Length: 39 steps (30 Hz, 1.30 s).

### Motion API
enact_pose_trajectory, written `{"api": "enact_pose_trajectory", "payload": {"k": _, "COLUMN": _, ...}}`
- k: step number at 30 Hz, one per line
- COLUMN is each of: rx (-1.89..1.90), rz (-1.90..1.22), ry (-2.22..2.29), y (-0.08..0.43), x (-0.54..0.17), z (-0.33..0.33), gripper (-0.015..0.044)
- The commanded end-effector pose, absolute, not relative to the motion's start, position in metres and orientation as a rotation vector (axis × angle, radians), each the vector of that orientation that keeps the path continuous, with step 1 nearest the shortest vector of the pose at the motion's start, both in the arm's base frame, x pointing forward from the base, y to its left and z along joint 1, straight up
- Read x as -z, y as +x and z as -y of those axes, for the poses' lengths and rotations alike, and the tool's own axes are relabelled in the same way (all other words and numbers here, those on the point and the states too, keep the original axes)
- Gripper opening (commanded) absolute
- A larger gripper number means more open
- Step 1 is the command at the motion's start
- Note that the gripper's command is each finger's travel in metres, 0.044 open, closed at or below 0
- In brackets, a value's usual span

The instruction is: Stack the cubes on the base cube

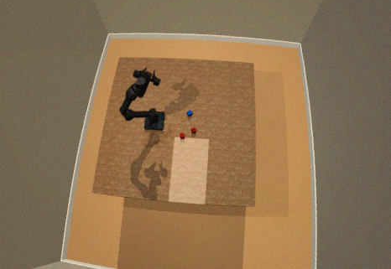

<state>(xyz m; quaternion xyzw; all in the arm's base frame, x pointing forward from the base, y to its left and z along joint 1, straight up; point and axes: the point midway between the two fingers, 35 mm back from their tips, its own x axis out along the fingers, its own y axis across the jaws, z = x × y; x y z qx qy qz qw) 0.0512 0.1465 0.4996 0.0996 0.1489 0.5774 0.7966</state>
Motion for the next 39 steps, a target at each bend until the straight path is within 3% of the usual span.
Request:
{"api": "enact_pose_trajectory", "payload": {"k": 1, "rx": -1.069, "rz": -0.391, "ry": 0.176, "y": 0.108, "x": -0.474, "z": -0.148, "gripper": 0.0265}}
{"api": "enact_pose_trajectory", "payload": {"k": 11, "rx": -0.685, "rz": -0.586, "ry": 0.070, "y": 0.220, "x": -0.399, "z": -0.107, "gripper": 0.0265}}
{"api": "enact_pose_trajectory", "payload": {"k": 20, "rx": -0.398, "rz": -0.820, "ry": -0.020, "y": 0.278, "x": -0.318, "z": -0.035, "gripper": 0.0265}}
{"api": "enact_pose_trajectory", "payload": {"k": 29, "rx": -0.187, "rz": -1.104, "ry": -0.085, "y": 0.288, "x": -0.236, "z": 0.050, "gripper": 0.0265}}
{"api": "enact_pose_trajectory", "payload": {"k": 39, "rx": -0.072, "rz": -1.460, "ry": -0.102, "y": 0.248, "x": -0.153, "z": 0.133, "gripper": 0.0265}}
